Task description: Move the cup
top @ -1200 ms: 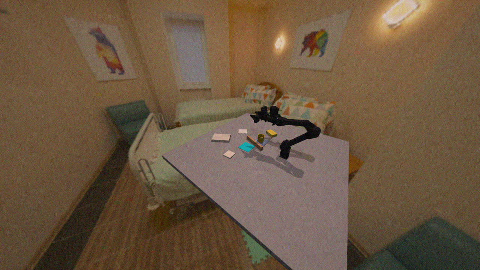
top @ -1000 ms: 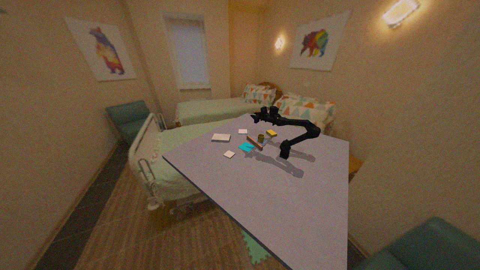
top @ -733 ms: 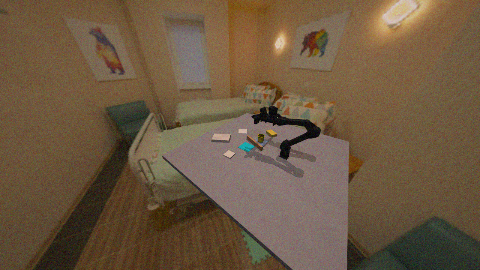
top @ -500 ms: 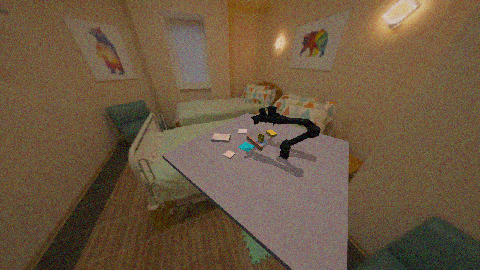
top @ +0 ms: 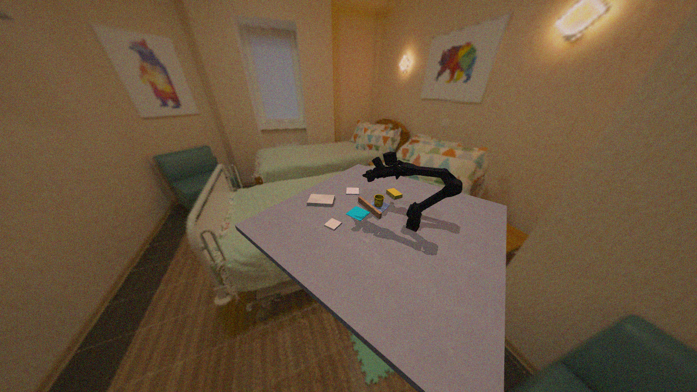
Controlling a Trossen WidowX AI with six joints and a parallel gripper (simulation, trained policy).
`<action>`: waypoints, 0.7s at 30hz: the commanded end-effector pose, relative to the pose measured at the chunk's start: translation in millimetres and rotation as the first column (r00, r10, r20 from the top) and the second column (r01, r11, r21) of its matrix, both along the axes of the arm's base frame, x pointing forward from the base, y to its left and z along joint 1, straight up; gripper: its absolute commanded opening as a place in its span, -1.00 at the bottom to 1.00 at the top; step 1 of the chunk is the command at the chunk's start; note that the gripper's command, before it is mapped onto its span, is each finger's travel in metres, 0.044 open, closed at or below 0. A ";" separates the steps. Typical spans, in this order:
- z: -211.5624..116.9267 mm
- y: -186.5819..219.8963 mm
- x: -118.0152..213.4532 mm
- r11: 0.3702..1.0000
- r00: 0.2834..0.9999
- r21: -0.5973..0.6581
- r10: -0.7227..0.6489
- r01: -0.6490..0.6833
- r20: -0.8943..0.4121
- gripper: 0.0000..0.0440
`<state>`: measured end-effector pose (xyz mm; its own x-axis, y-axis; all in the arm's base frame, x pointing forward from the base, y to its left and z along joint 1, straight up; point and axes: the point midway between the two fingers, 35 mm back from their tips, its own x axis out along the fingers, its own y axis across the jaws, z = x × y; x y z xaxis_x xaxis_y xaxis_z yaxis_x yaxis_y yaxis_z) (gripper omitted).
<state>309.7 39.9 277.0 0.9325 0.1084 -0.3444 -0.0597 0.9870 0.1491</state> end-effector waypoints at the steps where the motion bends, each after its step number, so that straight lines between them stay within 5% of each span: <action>1: -6.7 5.3 0.5 1.000 0.998 0.019 0.002 -0.001 -0.070 -0.57; 21: -31.8 18.6 -7.8 0.999 0.925 0.030 0.000 0.012 -0.379 -0.49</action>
